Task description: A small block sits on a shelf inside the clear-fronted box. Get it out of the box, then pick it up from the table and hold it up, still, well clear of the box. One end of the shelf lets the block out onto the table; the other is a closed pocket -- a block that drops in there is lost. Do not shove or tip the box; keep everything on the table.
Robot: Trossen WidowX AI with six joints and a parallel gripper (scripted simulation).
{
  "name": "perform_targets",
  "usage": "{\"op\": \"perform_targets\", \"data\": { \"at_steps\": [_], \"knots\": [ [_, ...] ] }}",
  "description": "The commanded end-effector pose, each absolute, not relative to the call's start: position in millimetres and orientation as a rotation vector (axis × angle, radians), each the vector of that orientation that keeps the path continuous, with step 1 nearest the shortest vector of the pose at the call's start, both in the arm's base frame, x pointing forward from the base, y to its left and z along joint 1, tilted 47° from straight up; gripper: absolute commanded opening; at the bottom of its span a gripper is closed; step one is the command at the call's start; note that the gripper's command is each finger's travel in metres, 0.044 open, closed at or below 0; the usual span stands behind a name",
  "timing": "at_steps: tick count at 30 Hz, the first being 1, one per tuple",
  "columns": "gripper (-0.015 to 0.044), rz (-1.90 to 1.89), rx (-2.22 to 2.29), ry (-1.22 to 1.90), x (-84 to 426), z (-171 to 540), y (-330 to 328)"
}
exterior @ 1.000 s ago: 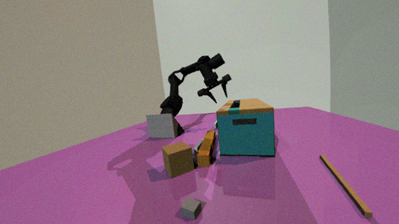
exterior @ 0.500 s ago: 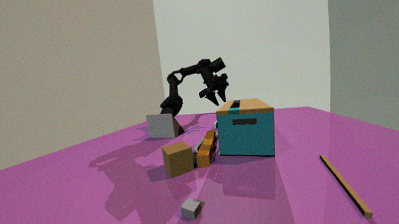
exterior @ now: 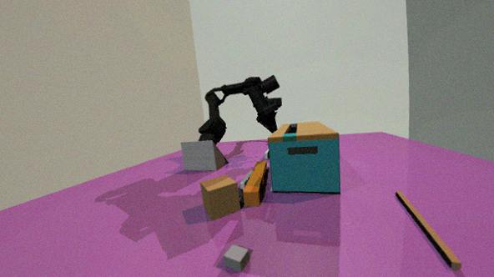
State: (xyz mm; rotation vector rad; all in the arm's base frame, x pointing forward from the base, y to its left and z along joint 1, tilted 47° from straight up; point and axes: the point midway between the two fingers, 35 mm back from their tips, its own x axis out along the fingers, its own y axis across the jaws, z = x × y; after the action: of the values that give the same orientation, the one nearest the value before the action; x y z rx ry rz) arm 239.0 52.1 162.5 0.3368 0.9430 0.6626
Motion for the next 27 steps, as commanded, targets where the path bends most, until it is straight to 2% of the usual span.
{"op": "perform_targets", "data": {
  "at_steps": [1,14,27],
  "knots": [
    [0.0285,1.012,-0.496,0.556,235.6,149.3,62.6],
    [0.0285,1.214,-1.236,0.079,236.9,144.5,72.0],
    [0.0285,1.255,-1.947,-0.491,238.1,142.8,79.6]
  ]
}}
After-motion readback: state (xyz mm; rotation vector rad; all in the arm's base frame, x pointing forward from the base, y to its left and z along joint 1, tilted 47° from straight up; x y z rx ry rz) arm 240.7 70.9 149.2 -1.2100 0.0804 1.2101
